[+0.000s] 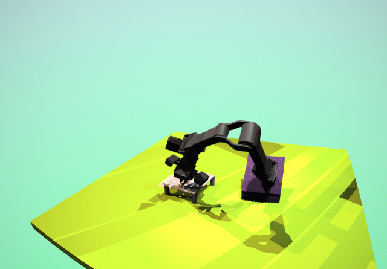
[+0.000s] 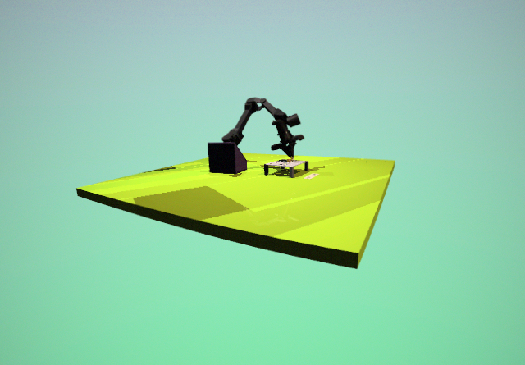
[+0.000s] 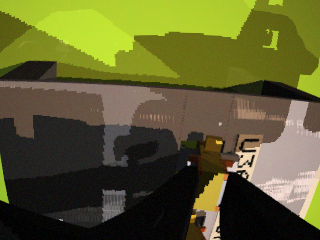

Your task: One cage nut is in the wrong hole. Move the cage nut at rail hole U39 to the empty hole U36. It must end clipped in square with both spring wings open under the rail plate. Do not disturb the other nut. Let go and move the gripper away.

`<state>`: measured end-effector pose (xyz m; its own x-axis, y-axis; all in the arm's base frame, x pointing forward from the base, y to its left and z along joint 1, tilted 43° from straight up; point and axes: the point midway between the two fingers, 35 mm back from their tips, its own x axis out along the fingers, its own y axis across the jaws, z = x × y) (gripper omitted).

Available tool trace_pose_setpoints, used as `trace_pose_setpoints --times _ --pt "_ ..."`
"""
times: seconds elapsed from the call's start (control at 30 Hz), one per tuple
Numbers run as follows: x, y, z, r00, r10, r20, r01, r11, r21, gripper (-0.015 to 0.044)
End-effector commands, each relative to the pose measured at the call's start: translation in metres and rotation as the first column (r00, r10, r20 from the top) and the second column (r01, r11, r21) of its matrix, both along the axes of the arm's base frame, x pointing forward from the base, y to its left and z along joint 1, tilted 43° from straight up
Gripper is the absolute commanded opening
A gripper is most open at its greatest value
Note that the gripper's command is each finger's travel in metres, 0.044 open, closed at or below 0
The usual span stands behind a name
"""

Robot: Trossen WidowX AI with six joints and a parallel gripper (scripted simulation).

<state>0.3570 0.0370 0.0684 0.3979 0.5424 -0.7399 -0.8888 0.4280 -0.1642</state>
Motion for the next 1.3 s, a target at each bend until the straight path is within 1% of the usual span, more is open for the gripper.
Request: trace_pose_setpoints --times 0.0,1.27 --pt "0.0002 -0.0004 0.0008 1.000 -0.005 0.001 0.005 1.000 -0.002 0.0026" --pt "-0.0012 0.0007 0.0002 1.000 -0.020 0.016 0.020 1.000 -0.007 0.0026"
